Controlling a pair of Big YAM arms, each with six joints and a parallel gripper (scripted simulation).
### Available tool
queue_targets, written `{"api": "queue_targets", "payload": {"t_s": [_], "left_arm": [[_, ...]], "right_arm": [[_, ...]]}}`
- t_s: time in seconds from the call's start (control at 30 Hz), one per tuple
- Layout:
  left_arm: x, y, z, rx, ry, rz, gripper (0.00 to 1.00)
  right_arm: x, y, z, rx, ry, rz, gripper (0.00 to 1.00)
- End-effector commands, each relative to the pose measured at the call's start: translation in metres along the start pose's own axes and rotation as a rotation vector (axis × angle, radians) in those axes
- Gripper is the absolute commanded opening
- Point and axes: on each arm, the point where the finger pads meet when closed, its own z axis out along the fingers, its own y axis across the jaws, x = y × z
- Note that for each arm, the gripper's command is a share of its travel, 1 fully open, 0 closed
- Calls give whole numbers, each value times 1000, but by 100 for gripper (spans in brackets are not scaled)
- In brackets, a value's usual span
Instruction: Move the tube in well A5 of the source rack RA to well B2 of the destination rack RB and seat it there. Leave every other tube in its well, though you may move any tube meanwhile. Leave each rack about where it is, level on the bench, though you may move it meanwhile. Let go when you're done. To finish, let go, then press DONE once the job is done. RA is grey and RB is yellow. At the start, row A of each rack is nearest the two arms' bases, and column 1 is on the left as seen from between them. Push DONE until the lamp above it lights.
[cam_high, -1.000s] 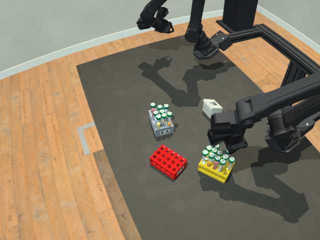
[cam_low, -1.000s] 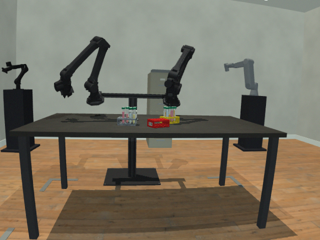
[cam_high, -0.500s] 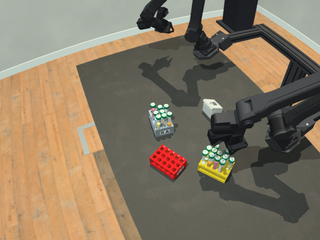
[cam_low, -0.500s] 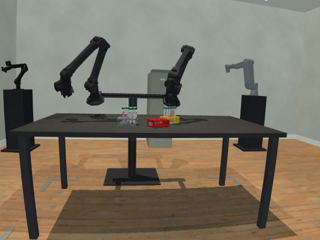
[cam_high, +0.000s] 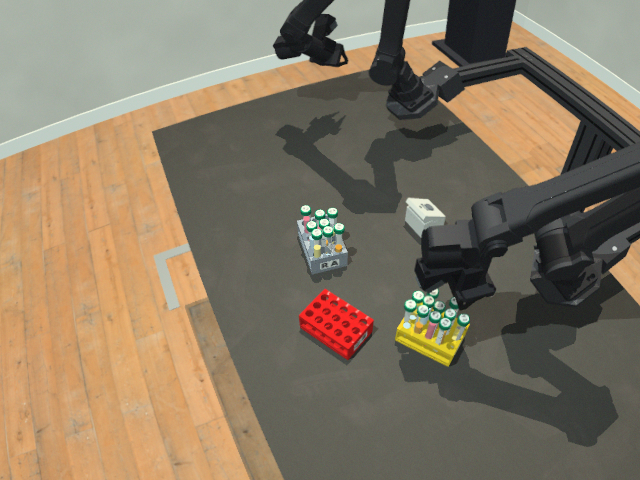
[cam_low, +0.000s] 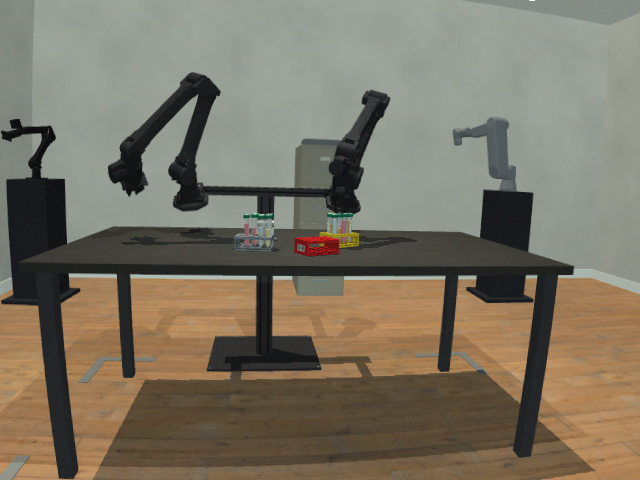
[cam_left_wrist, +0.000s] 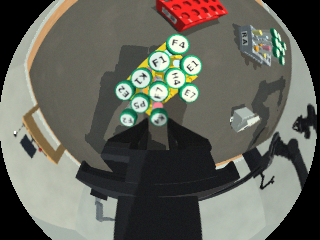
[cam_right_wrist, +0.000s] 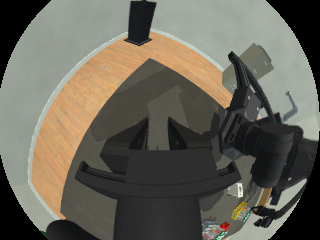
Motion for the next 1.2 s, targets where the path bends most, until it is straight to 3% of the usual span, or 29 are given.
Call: {"api": "queue_targets", "payload": {"t_s": [0.0,0.77,1.03,1.17], "left_arm": [[-18,-3,-19,13,-41,-12,30],[-24,-3,-80,18,-49,-17,30],[-23,-2,-96,20,-49,-18,30],[-23,-4,-92,13,-29,-10,30]], "right_arm": [[-2,7,-5,-15,3,10,30],[-2,7,-5,-15,3,10,30],[-2,7,-5,-15,3,10,30],[-2,7,-5,-15,3,10,30]]}}
